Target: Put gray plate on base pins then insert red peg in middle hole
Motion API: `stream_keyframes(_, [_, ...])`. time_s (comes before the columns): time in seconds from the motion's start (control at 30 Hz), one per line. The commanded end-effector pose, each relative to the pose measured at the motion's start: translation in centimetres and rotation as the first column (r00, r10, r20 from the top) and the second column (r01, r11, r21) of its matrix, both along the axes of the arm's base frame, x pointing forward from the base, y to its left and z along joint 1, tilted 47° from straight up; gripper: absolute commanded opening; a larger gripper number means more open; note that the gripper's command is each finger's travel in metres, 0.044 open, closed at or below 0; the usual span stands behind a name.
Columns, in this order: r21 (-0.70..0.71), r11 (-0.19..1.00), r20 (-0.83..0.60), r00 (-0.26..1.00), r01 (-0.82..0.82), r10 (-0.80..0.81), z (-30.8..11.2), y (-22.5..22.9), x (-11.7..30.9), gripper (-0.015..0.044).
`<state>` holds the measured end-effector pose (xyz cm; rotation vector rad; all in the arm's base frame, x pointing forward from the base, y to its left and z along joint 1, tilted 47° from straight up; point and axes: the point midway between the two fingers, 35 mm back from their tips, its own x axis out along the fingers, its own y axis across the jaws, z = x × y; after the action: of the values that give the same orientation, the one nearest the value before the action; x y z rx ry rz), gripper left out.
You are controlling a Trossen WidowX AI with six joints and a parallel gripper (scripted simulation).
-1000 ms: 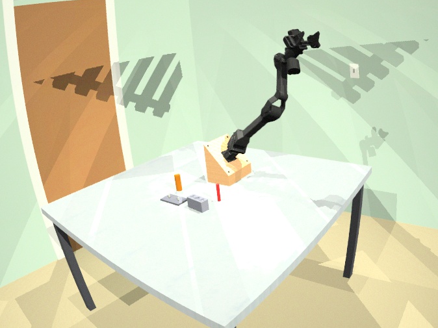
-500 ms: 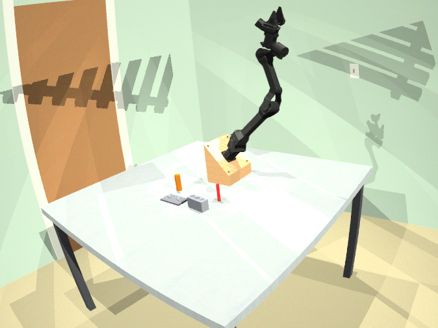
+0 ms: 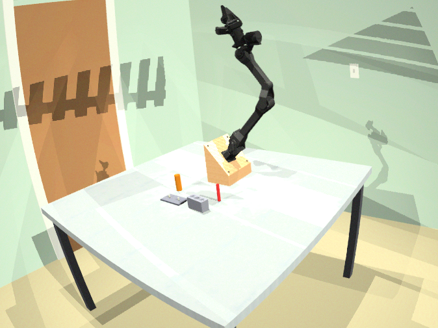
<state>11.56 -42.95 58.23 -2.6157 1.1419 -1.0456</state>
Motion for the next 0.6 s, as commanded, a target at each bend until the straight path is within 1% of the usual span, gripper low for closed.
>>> stream_keyframes(0.0, [0.208, 0.968, -0.001, 0.989, -0.142, 0.145, -4.8, -1.6, 5.1, 0.044])
stream_keyframes(0.13, [0.403, 0.879, 0.015, 0.962, -0.255, 0.273, -9.6, -1.9, 10.2, 0.044])
stream_keyframes(0.27, [0.581, 0.741, 0.044, 0.922, -0.337, 0.385, -14.5, -0.9, 15.1, 0.044])
stream_keyframes(0.43, [0.767, 0.516, 0.092, 0.861, -0.382, 0.5, -20.7, 1.9, 20.7, 0.044])
stream_keyframes(0.57, [0.878, 0.311, 0.136, 0.811, -0.365, 0.569, -25.6, 5.4, 24.5, 0.044])
